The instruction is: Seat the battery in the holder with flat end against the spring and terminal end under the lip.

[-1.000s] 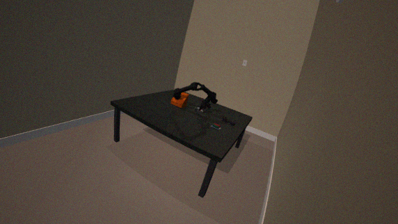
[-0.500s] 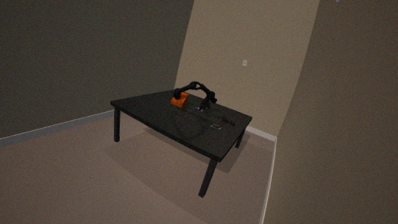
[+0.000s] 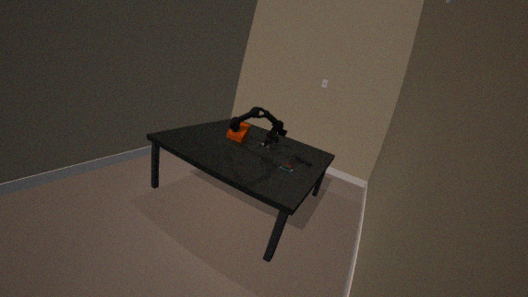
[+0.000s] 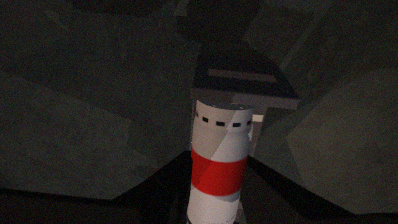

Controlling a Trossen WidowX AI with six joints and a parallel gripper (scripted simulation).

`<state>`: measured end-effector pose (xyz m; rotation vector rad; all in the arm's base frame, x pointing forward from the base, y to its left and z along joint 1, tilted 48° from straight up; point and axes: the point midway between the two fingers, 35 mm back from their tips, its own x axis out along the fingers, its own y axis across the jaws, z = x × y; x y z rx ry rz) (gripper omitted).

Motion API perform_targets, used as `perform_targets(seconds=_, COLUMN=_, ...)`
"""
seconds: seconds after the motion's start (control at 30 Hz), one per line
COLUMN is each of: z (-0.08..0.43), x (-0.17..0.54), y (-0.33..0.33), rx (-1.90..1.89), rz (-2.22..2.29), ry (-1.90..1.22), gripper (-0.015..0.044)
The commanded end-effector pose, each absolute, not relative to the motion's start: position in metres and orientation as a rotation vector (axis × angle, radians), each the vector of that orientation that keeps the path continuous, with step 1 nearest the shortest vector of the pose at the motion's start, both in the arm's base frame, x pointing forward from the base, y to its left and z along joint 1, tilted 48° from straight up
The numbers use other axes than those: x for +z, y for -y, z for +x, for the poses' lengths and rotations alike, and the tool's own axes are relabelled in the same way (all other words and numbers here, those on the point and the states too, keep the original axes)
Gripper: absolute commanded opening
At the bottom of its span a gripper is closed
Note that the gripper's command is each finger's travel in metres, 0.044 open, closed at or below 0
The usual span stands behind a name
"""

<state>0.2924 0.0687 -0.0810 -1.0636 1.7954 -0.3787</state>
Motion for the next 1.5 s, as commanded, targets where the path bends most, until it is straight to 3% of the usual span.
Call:
perform_targets(seconds=0.0, z=0.2957, x=-0.0828, y=-0.0692, rx=-0.36, rz=-1.061, ry=-1.759, gripper=0.008)
perform_targets(seconds=1.47, z=0.289, x=-0.0807, y=-0.06, rx=-0.252, rz=-1.05, ry=-1.614, gripper=0.008)
